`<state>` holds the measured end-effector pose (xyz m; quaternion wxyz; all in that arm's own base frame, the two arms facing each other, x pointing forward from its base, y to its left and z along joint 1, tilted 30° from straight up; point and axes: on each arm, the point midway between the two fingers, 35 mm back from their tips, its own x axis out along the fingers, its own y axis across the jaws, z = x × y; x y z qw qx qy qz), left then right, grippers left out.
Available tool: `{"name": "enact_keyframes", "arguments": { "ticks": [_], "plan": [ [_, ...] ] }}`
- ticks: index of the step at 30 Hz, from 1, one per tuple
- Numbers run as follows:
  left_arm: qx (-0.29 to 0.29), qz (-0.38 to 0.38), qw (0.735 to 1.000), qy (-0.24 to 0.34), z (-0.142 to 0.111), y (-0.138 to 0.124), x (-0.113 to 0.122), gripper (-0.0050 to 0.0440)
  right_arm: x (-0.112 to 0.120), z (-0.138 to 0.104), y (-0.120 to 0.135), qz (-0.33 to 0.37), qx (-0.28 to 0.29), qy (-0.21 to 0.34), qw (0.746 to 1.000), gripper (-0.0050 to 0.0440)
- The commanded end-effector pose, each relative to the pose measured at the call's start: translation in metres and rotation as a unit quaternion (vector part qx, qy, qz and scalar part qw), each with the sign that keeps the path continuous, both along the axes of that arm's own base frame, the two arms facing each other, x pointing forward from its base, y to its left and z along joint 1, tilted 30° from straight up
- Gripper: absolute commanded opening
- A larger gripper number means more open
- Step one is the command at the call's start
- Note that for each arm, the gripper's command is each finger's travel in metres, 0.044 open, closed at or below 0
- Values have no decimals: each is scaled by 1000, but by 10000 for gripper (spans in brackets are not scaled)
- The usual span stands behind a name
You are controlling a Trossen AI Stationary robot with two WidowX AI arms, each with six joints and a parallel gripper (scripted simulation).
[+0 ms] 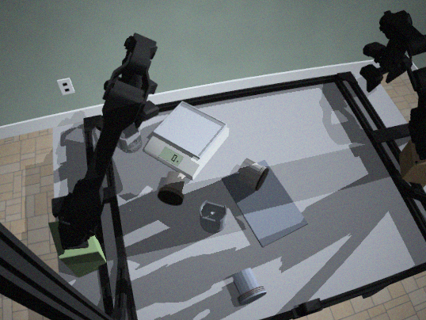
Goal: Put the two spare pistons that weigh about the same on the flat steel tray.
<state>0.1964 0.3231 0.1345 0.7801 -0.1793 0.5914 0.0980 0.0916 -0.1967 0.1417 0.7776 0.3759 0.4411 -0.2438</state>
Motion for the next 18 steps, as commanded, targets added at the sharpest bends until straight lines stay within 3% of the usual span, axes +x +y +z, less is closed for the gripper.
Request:
{"name": "enact_keyframes", "arguments": {
  "ticks": [1,18],
  "plan": [
    [-6,0,1000,4,-10,-1,3,378,0,0,0,1,0,-1,1000,440],
    [-7,0,1000,6,-31,-2,10,378,0,0,0,1,0,-1,1000,440]
  ]
}}
